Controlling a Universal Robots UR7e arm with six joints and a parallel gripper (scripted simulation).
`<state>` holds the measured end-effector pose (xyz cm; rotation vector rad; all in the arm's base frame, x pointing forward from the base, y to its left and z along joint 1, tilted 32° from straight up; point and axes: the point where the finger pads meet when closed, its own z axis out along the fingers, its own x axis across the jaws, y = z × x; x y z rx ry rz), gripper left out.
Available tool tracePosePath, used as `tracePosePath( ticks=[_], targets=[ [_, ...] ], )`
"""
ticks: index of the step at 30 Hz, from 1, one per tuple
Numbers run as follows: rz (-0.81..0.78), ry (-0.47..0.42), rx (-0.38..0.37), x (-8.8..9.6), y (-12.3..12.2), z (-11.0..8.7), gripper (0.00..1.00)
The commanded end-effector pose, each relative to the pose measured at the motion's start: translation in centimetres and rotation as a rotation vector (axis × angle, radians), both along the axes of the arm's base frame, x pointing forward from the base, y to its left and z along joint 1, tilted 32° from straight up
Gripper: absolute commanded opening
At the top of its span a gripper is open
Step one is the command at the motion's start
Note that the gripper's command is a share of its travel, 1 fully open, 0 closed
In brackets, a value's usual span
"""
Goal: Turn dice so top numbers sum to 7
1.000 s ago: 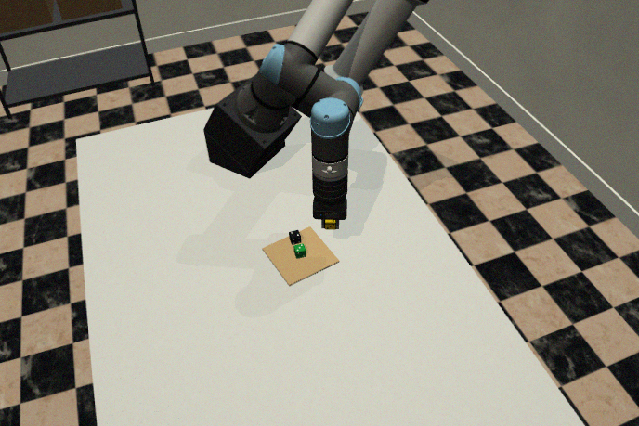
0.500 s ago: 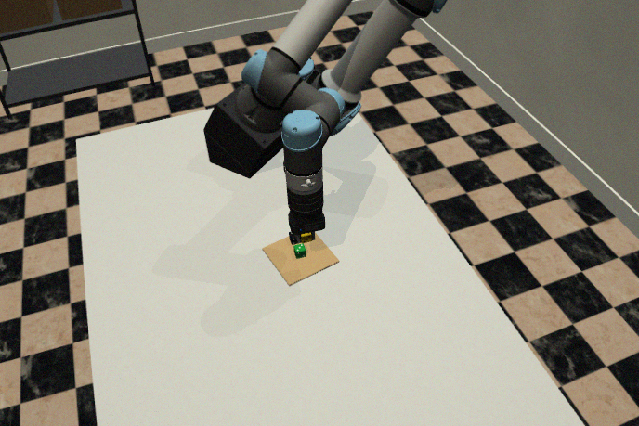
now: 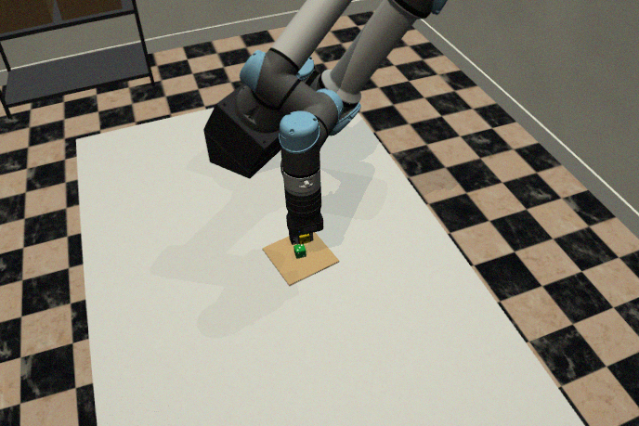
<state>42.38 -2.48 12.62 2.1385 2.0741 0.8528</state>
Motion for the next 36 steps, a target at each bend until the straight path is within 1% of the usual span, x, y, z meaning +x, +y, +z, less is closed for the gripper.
tracePosePath(
  ticks=[1, 6, 10, 18, 20, 29, 33, 36],
  targets=[
    [0.000, -0.001, -0.001, 0.0, 0.0, 0.0, 0.49],
    [0.000, -0.001, -0.001, 0.1, 0.1, -0.2, 0.49],
    [0.000, -0.001, -0.001, 0.5, 0.3, -0.9, 0.49],
    [0.000, -0.001, -0.001, 1.8, 1.4, -3.6, 0.49],
    [0.000, -0.001, -0.001, 1.8, 1.4, -3.6, 0.49],
    [0.000, -0.001, -0.001, 3.3, 2.6, -6.8, 0.49],
    [0.000, -0.001, -0.001, 3.7, 3.0, -7.6, 0.49],
    [0.000, -0.001, -0.001, 3.8, 3.1, -7.9, 0.49]
  ],
)
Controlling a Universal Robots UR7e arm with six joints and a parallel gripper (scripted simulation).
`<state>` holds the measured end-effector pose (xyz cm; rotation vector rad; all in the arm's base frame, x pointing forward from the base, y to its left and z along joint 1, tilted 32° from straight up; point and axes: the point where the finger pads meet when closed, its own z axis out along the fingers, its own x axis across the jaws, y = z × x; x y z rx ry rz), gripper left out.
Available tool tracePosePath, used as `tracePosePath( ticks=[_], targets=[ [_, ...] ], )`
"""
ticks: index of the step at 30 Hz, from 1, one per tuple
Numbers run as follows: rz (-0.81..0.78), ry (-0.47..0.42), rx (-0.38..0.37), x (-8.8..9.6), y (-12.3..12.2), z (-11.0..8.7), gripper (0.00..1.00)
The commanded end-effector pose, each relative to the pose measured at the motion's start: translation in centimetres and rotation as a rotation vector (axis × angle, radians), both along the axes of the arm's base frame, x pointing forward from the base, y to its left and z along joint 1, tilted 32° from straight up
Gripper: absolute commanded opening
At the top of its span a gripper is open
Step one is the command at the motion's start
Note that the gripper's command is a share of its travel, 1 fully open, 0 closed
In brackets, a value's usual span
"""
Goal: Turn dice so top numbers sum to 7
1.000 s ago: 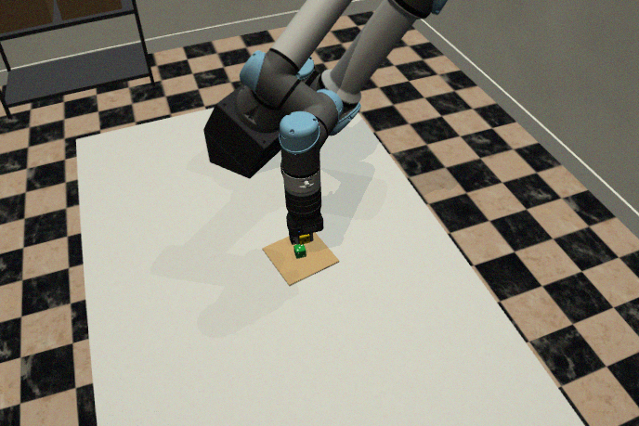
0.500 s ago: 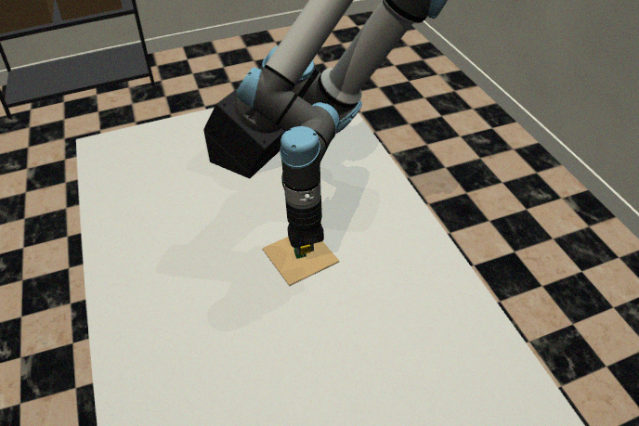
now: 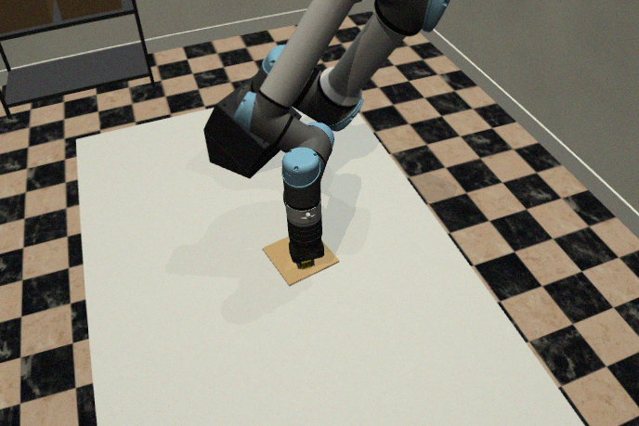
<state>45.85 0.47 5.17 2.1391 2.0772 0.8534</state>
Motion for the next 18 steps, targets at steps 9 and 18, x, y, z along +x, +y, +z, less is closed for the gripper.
tracePosePath(
  ticks=[9, 18],
  targets=[
    [-0.002, -0.003, -0.002, 0.45, 0.19, -0.64, 0.49],
    [-0.002, -0.003, -0.002, 0.45, 0.19, -0.64, 0.49]
  ],
)
